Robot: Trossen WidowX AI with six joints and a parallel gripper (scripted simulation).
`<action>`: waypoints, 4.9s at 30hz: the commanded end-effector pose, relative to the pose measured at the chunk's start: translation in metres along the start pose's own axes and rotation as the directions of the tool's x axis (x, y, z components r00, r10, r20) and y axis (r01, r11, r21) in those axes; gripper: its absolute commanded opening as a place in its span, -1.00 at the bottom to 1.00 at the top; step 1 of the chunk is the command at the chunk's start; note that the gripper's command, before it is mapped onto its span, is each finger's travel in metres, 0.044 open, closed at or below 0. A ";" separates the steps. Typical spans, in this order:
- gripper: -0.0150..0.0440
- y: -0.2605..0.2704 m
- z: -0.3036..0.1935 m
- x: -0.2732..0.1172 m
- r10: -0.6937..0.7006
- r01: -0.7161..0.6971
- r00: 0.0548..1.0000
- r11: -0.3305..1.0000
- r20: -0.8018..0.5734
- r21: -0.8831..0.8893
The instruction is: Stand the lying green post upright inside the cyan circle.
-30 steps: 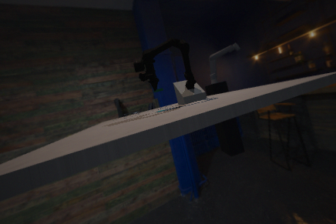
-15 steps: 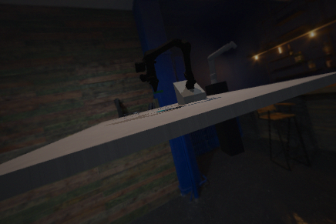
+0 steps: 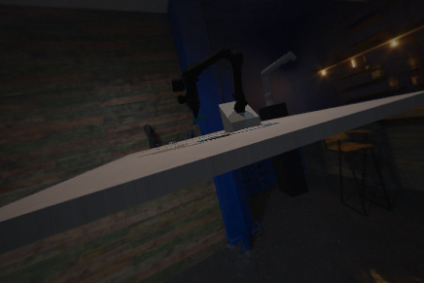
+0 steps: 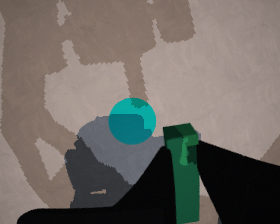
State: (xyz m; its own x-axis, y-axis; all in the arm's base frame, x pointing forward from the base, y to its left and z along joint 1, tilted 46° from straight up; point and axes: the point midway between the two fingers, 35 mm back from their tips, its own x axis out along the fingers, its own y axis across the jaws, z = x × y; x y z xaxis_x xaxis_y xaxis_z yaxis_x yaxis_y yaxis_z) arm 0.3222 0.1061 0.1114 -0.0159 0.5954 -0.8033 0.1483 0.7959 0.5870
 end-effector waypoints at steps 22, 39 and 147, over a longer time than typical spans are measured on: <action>-0.42 -0.006 0.001 0.011 -0.097 0.101 0.991 0.994 0.094 -0.036; -0.42 -0.008 0.002 0.019 -0.160 0.169 0.973 0.985 0.167 -0.039; -0.42 0.003 0.003 0.027 -0.254 0.274 0.663 0.958 0.704 0.088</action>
State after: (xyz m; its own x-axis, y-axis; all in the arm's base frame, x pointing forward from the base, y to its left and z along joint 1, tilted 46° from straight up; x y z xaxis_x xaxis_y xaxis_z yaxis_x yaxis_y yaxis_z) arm 0.3257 0.1248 0.0902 0.6338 0.1241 -0.7635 0.2141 0.9203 0.3274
